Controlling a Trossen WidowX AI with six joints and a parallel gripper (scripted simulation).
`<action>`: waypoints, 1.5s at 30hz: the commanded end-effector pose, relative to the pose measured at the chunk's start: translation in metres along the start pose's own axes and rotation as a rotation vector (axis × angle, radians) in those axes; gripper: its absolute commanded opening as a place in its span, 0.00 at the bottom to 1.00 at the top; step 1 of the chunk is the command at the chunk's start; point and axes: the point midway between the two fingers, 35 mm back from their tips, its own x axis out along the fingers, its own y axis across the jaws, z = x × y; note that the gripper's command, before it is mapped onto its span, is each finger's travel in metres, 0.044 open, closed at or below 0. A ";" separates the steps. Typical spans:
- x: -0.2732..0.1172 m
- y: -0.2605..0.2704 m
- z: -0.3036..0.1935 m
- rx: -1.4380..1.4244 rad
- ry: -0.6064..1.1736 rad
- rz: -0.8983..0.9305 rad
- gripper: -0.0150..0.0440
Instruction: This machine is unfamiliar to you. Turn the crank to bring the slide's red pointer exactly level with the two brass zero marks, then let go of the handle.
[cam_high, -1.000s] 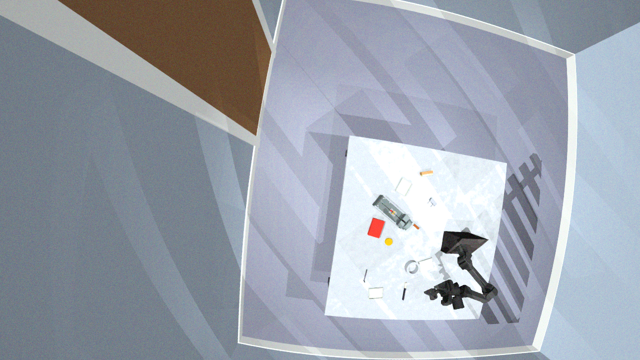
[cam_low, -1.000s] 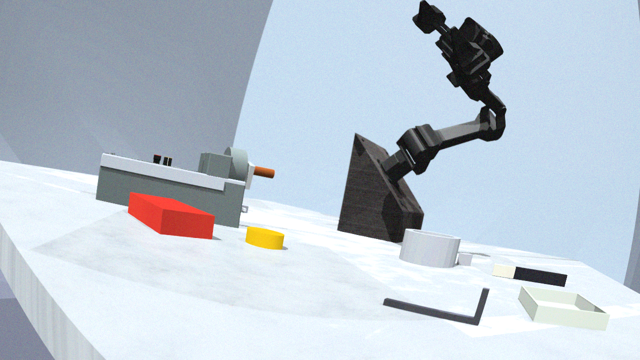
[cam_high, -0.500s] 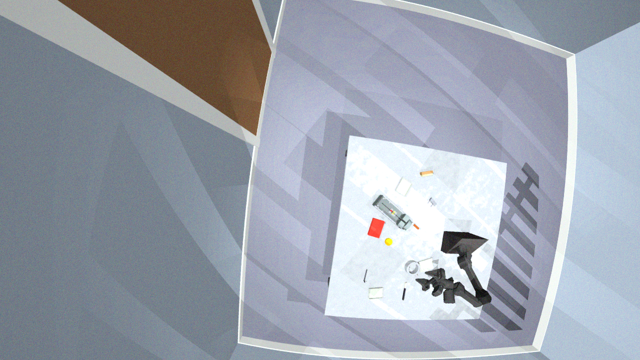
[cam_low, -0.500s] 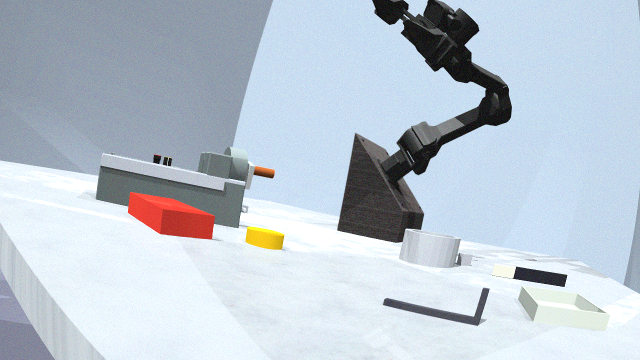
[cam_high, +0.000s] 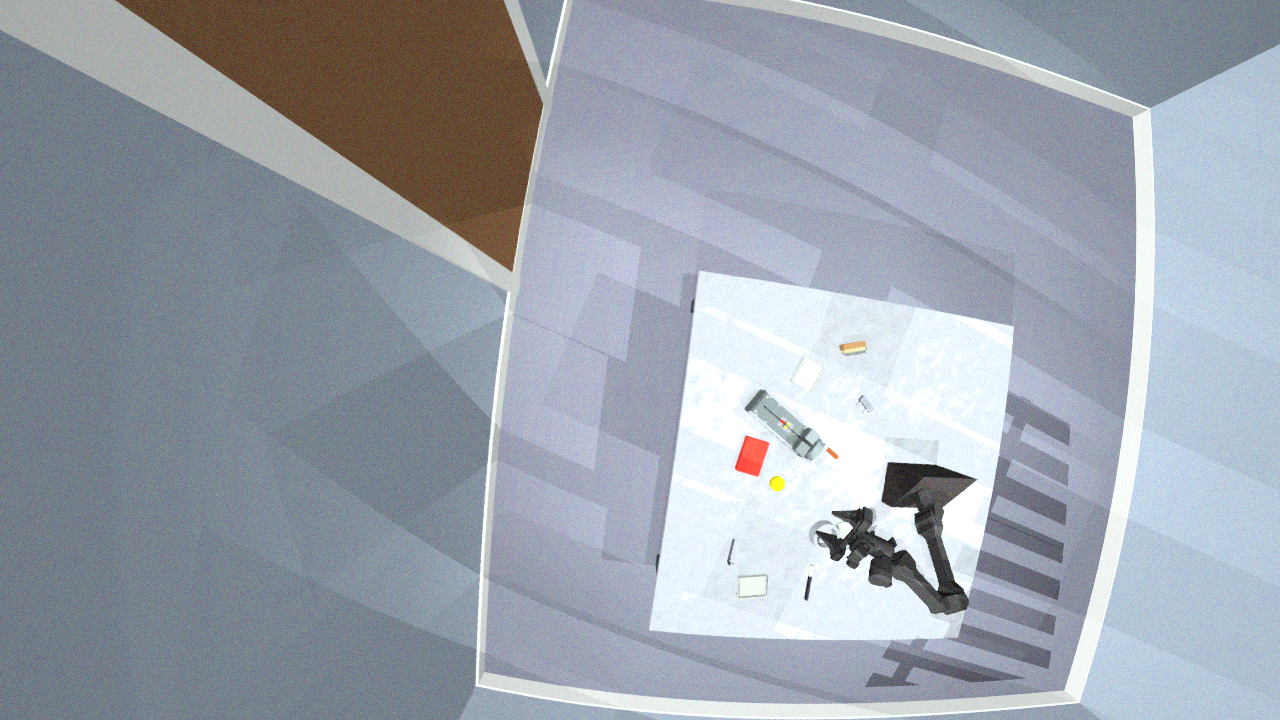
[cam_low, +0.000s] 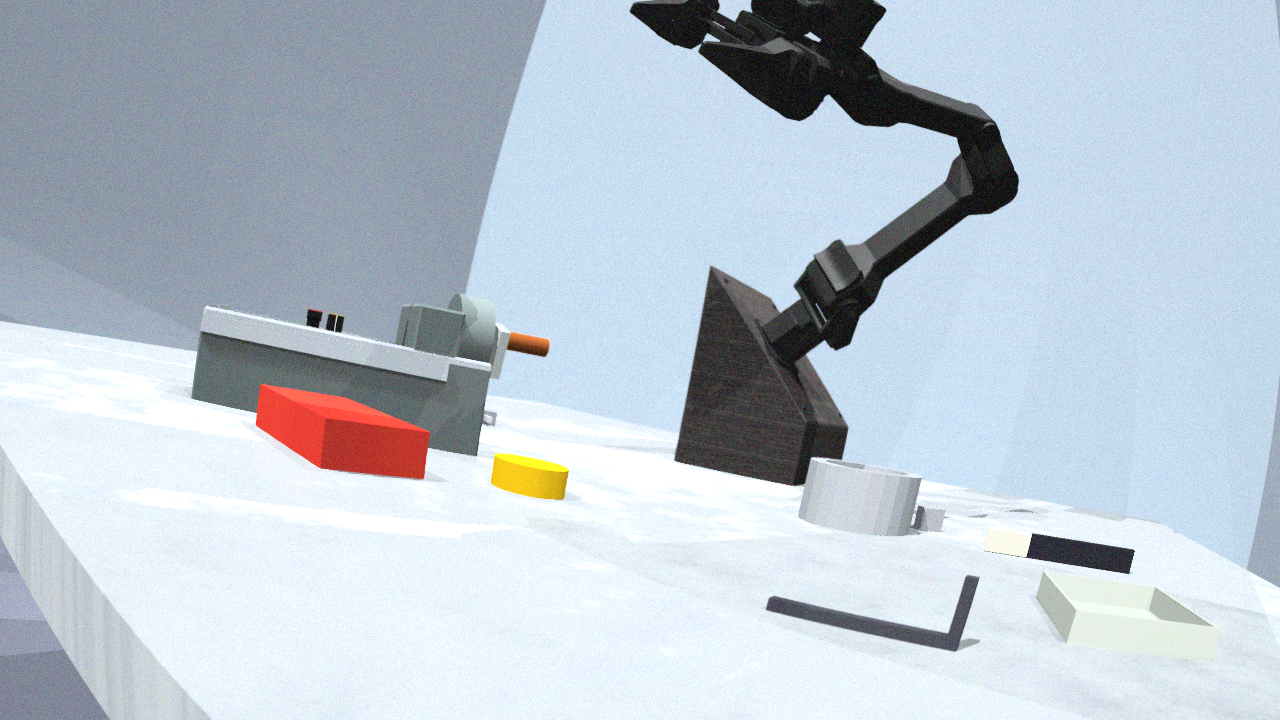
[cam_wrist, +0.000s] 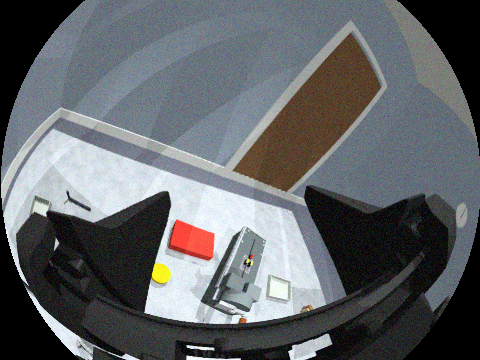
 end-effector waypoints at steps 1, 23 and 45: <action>0.017 -0.008 -0.011 0.043 0.050 0.021 1.00; 0.100 -0.066 -0.108 0.343 0.338 0.141 1.00; 0.144 -0.086 -0.225 0.603 0.508 0.221 1.00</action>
